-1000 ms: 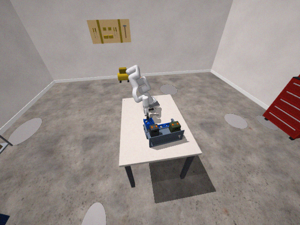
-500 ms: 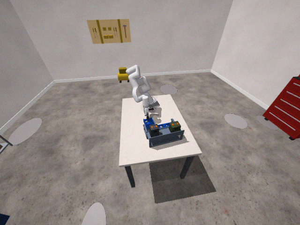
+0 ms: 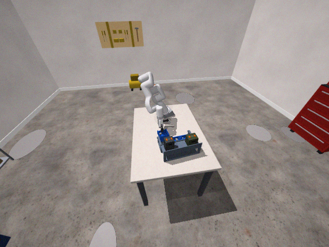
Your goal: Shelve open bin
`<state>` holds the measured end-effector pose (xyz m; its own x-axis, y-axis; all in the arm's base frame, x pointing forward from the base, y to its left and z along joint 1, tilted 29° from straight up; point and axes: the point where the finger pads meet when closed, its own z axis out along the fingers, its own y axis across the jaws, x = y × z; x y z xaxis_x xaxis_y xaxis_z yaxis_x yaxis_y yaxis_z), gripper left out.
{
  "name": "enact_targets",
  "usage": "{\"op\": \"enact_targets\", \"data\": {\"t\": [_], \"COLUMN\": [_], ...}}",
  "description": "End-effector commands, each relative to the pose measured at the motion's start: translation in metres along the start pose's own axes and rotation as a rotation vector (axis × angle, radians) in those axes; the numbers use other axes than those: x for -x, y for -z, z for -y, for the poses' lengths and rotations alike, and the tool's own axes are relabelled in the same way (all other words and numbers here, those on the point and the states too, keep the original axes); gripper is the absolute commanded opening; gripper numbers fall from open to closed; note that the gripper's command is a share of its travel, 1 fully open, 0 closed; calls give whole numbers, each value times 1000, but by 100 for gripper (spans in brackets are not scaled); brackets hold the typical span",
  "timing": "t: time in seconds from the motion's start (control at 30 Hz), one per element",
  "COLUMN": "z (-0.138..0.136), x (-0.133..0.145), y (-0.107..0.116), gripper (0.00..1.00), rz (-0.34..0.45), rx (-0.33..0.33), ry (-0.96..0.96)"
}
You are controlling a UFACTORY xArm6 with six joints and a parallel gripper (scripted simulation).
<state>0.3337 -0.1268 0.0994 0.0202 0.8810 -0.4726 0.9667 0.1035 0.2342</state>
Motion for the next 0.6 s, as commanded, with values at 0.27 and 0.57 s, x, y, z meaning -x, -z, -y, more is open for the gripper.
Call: {"op": "enact_targets", "data": {"t": [0.27,0.57], "z": [-2,-2], "x": [0,0], "y": [-10,-10], "gripper": [100,100], "rz": [1,1], "rx": [3,3], "ry": [-1,-1]}}
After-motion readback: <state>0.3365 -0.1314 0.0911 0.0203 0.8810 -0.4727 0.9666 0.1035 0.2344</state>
